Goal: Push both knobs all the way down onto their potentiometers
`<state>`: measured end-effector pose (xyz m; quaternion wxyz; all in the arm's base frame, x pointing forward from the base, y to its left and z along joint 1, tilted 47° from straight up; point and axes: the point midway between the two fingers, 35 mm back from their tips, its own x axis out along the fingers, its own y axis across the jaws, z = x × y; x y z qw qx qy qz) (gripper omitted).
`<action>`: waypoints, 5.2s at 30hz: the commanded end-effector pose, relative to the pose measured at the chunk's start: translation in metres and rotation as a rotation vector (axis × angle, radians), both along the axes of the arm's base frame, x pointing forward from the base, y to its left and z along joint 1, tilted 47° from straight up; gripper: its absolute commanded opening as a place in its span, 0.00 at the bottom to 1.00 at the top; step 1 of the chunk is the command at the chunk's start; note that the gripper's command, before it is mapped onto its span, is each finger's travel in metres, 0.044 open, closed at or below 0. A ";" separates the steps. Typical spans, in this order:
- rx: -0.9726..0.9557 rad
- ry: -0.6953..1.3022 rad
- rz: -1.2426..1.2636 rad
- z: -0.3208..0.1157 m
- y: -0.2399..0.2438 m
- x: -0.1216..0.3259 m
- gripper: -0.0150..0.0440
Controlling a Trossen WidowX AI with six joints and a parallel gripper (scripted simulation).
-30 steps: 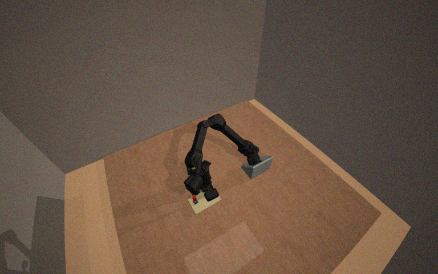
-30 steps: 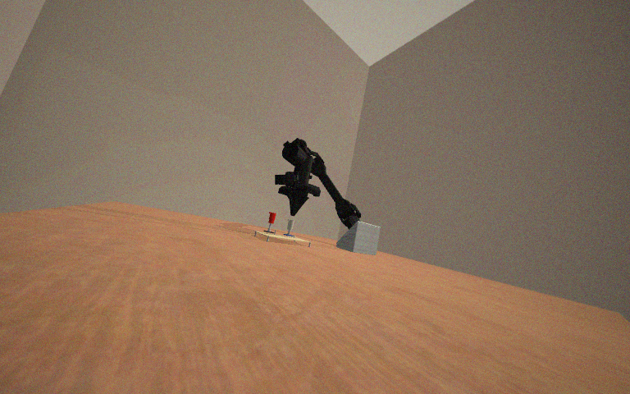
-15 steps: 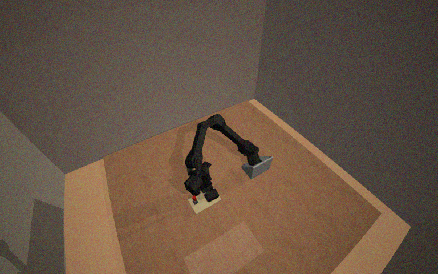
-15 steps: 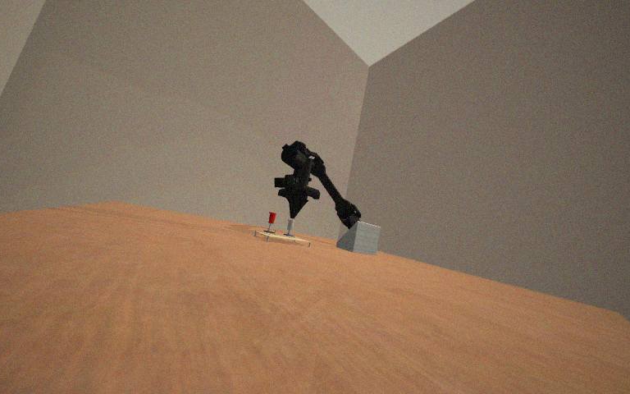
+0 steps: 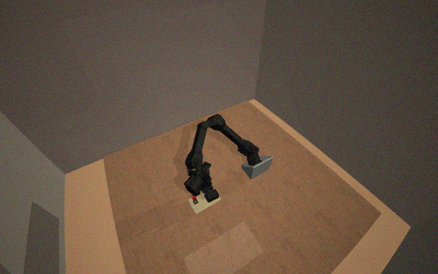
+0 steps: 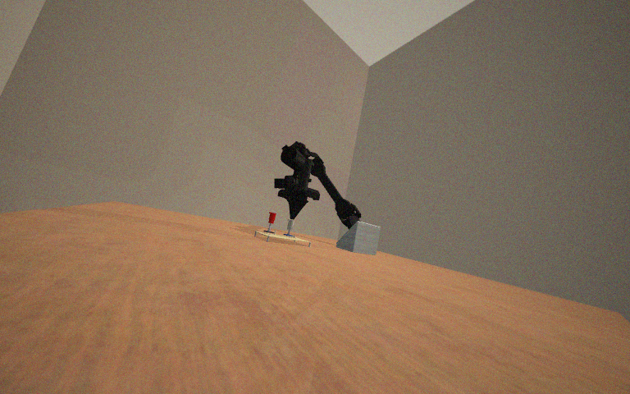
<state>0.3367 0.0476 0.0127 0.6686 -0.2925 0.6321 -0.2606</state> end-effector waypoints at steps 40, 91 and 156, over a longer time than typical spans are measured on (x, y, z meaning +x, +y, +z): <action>-0.004 0.003 0.002 -0.004 -0.005 0.001 0.25; -0.005 0.002 0.002 -0.014 -0.016 0.001 0.25; -0.006 0.002 0.002 -0.024 -0.027 0.002 0.25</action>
